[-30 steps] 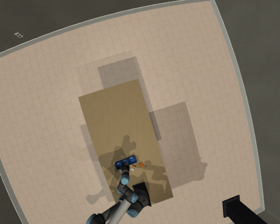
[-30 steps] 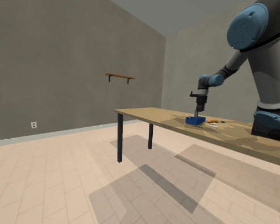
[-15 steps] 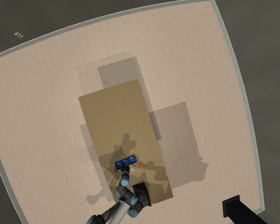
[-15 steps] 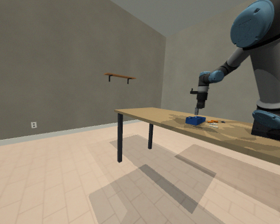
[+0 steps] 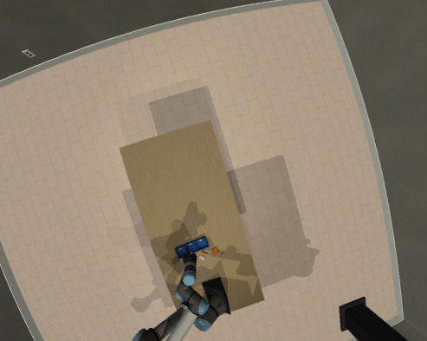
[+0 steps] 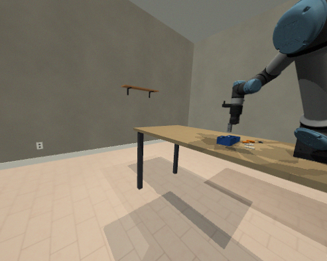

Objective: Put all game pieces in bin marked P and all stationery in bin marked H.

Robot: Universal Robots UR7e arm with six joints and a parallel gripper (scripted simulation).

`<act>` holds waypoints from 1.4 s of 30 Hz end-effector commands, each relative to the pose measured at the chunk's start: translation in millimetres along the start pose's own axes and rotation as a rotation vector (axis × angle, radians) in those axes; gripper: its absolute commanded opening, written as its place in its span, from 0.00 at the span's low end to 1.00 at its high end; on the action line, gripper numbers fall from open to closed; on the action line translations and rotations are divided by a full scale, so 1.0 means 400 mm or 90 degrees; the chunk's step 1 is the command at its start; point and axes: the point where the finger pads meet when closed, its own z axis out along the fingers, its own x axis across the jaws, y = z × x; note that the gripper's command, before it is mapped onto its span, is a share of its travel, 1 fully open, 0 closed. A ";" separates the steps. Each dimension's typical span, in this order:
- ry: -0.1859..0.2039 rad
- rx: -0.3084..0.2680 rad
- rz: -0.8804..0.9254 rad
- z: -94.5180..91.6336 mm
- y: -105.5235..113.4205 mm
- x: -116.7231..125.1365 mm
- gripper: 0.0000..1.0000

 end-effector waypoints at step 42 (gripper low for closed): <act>0.000 0.001 -0.001 0.111 0.007 -0.195 0.31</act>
